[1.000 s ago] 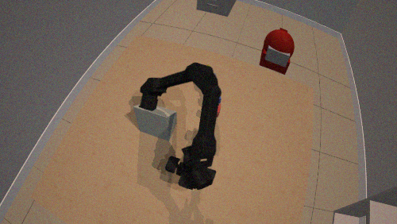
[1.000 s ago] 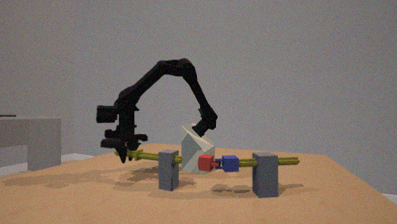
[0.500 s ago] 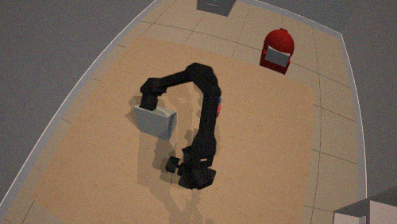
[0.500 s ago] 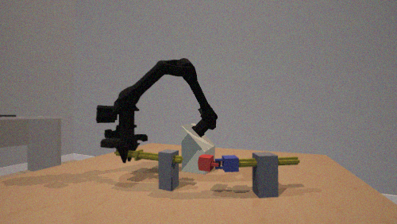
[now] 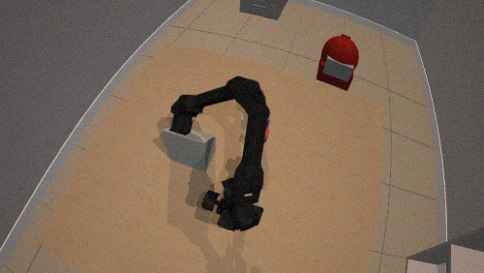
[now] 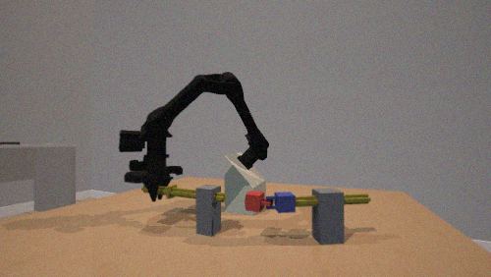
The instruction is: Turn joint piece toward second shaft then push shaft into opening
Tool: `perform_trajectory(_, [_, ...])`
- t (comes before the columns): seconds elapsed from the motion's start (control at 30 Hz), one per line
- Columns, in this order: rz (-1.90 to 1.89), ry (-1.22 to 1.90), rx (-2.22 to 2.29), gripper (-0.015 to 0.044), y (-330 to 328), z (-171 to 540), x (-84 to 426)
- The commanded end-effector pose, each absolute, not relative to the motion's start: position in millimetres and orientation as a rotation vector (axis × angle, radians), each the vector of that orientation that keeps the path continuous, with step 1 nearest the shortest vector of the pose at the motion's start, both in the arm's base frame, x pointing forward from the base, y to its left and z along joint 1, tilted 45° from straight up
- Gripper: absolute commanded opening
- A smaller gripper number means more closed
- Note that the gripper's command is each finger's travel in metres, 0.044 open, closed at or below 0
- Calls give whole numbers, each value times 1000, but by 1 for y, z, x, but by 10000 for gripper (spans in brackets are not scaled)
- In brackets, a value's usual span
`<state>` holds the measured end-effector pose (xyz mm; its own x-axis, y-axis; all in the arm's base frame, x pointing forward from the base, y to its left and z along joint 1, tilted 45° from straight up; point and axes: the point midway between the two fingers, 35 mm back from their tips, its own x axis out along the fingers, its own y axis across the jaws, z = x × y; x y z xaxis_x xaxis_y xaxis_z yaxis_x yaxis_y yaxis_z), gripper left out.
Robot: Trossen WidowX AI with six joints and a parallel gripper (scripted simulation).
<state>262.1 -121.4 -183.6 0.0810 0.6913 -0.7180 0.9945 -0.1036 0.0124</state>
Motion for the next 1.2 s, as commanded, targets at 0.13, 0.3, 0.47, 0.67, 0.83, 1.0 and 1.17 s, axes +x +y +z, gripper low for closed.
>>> perform_trajectory(0.13, [-773,1662,1853,0,-118,-180,263])
perform_trajectory(0.3, [-774,1664,1855,0,-112,-175,263])
perform_trajectory(0.47, [-775,1666,1856,0,-106,-169,264])
perform_trajectory(0.67, [-775,1667,1857,0,-99,-163,264])
perform_trajectory(0.83, [-775,1668,1857,0,-93,-157,265])
perform_trajectory(1.0, [-774,1668,1858,0,-87,-152,265])
perform_trajectory(1.17, [-774,1669,1858,0,-82,-146,266])
